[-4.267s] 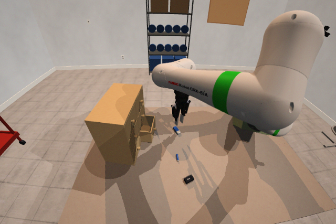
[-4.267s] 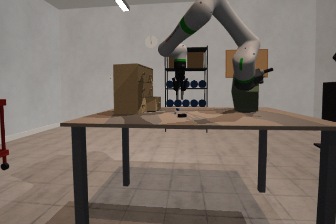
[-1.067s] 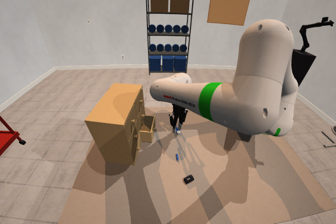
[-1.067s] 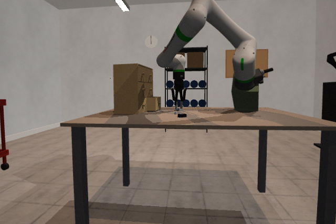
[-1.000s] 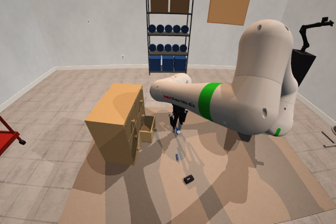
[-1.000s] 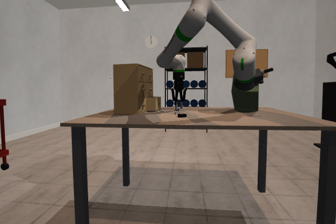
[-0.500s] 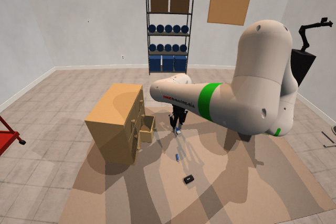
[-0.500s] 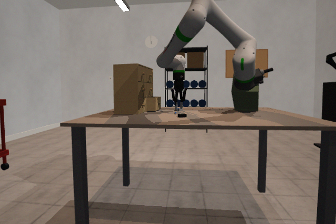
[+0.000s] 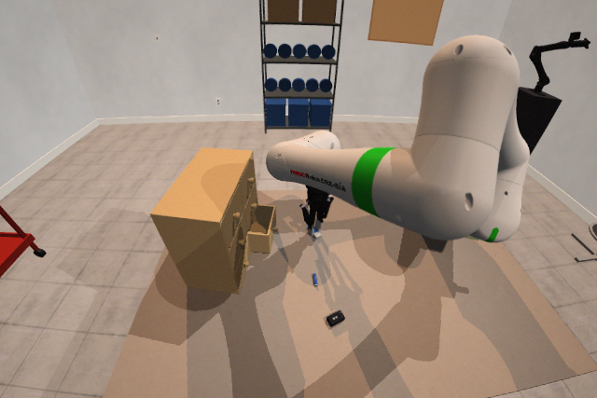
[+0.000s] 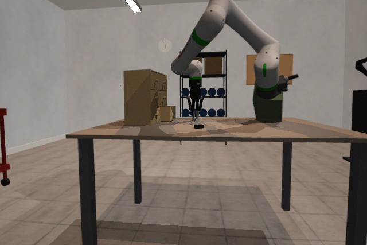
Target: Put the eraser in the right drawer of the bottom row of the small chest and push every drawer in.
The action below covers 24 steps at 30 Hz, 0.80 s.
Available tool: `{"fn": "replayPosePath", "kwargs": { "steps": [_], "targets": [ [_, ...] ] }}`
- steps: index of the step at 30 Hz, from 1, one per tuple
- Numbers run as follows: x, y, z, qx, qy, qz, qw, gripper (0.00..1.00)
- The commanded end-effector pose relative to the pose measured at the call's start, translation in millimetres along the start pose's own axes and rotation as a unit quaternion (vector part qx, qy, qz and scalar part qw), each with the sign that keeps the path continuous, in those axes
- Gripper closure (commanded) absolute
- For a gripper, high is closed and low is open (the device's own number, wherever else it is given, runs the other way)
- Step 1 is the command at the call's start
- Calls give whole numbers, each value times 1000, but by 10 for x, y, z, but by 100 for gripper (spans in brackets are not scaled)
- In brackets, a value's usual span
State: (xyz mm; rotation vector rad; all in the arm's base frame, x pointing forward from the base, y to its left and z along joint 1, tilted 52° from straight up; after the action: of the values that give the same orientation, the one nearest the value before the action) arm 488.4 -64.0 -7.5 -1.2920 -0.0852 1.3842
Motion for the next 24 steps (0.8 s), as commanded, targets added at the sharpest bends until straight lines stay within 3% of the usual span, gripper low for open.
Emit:
{"fn": "replayPosePath", "kwargs": {
  "steps": [1, 17, 24],
  "targets": [
    [-1, 1, -1, 0, 0, 0, 1000, 89],
    [-59, 1, -1, 0, 0, 0, 1000, 89],
    [-790, 0, -1, 0, 0, 0, 1000, 89]
  ]
}}
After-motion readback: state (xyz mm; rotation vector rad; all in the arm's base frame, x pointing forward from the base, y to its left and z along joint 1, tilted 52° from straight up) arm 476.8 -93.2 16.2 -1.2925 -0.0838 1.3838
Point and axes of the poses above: the point where the finger pads meet when closed, its own x axis out along the fingers, its own y axis across the jaws, z = x × y, the point moved 8 cm from there along -x, back along the fingers, and after that the axes turned 13 degrees about -x, right-handed, at the moved point
